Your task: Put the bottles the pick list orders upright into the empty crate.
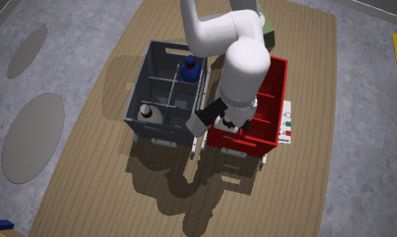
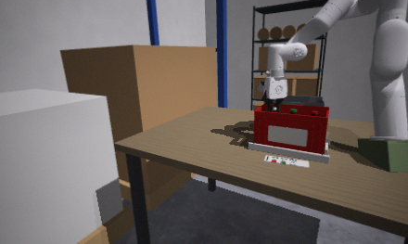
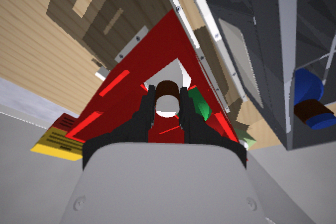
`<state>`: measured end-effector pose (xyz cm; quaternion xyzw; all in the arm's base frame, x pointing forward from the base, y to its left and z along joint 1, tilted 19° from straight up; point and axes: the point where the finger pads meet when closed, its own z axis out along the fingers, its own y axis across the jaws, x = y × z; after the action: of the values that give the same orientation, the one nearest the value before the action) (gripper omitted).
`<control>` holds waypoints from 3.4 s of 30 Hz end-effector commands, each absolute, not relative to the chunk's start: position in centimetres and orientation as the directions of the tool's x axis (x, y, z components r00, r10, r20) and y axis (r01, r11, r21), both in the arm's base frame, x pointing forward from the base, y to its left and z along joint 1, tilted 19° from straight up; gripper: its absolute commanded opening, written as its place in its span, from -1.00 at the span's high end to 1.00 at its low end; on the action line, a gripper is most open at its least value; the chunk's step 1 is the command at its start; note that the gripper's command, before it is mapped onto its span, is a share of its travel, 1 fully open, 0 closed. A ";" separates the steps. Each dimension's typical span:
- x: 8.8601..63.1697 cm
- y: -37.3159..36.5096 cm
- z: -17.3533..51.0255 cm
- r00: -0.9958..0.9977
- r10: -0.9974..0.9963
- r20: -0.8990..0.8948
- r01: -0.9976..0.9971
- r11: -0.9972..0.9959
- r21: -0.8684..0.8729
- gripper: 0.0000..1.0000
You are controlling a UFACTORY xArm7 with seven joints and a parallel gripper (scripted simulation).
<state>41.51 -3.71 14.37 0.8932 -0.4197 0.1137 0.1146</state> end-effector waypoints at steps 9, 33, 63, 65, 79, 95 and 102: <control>41.7 -3.7 14.2 0.622 -0.723 0.302 -0.775 -0.623 0.106 -0.29; 41.7 -3.7 14.2 0.622 -0.723 0.302 -0.775 -0.623 0.106 -0.29; 41.7 -3.7 14.2 0.622 -0.723 0.302 -0.775 -0.623 0.106 -0.29; 41.7 -3.7 14.2 0.622 -0.723 0.302 -0.775 -0.623 0.106 -0.29; 41.5 -3.2 16.0 0.622 -0.723 0.302 -0.775 -0.623 0.106 -0.29; 41.1 -2.1 19.5 0.622 -0.723 0.302 -0.775 -0.623 0.106 -0.29; 40.9 -1.7 20.8 0.622 -0.723 0.302 -0.775 -0.623 0.106 -0.29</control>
<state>40.92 -2.01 19.67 0.8932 -0.4196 0.1139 0.1144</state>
